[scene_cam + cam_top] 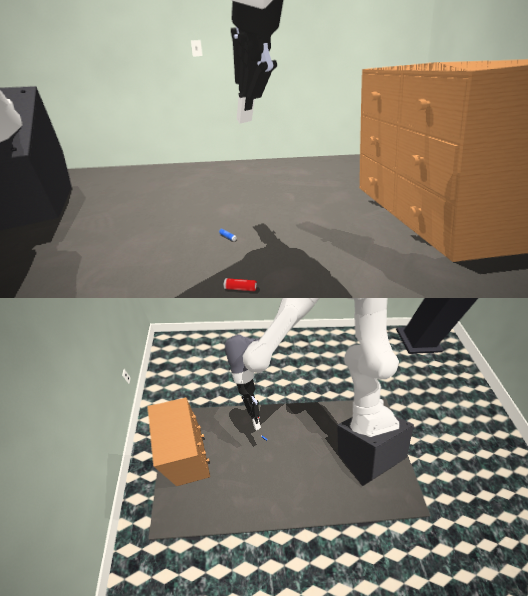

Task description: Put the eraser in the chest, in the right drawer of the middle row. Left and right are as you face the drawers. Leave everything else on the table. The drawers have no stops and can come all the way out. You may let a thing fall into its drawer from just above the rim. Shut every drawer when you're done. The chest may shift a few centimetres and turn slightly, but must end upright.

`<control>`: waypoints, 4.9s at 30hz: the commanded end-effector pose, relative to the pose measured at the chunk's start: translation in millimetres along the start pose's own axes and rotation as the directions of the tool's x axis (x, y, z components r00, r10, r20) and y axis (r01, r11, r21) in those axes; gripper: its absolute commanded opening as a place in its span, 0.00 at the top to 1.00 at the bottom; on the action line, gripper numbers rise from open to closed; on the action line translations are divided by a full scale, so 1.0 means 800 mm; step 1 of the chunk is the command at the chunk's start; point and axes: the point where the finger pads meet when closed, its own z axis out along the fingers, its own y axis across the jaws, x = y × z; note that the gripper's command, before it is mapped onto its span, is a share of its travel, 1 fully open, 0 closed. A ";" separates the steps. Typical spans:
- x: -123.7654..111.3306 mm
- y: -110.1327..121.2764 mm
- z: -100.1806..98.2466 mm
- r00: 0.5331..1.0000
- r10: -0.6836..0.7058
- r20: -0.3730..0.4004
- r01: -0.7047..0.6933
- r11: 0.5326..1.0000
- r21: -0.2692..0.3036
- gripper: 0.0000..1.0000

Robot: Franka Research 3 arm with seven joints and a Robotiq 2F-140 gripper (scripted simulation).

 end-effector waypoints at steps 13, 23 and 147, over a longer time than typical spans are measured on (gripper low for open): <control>0.005 -0.032 -0.020 0.990 0.138 -0.027 -0.133 0.981 0.138 0.90; 0.007 -0.051 -0.034 0.984 0.177 -0.026 -0.167 0.961 0.220 0.90; -0.004 -0.125 -0.114 0.949 0.299 0.099 -0.305 0.795 0.525 0.90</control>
